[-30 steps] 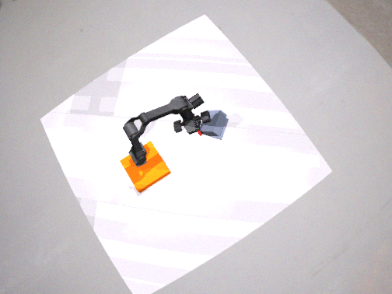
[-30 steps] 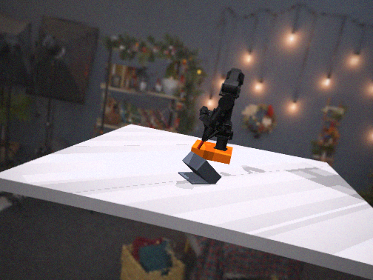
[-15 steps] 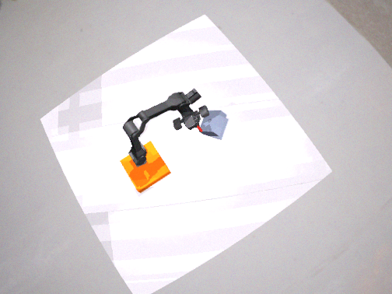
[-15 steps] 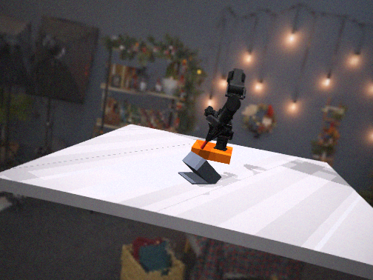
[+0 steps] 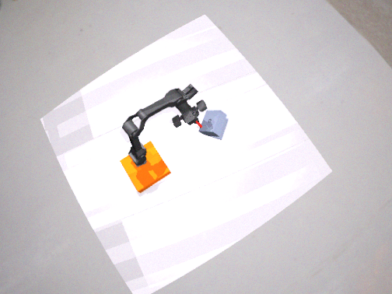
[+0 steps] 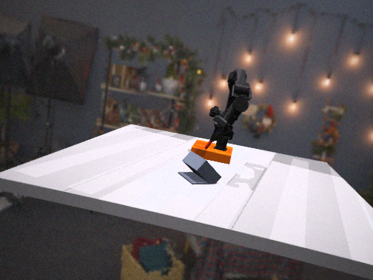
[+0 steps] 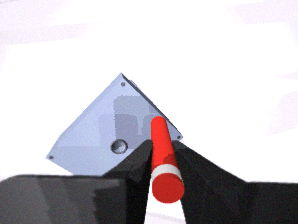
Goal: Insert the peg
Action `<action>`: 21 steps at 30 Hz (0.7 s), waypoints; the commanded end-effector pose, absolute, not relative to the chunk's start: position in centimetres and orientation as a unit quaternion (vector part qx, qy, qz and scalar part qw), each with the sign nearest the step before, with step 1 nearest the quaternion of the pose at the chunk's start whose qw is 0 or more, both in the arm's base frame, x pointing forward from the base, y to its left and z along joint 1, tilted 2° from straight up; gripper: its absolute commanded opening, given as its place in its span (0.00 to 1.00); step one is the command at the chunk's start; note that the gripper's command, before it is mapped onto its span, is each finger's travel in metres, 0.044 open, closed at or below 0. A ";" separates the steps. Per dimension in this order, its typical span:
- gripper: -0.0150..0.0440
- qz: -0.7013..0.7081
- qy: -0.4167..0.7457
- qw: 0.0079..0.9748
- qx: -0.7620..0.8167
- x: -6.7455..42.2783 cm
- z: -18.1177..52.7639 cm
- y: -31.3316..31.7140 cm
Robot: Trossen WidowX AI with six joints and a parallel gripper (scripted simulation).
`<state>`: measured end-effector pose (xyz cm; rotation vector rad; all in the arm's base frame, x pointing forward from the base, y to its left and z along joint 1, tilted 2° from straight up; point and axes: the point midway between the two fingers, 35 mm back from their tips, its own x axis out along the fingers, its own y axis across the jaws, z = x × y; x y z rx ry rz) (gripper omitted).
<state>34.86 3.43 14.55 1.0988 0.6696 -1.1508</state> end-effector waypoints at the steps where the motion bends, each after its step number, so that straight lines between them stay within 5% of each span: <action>1: 0.25 -0.497 0.295 0.664 0.473 35.1 14.7 4.1; 21: 0.25 -0.459 0.296 0.715 0.437 35.4 15.4 7.0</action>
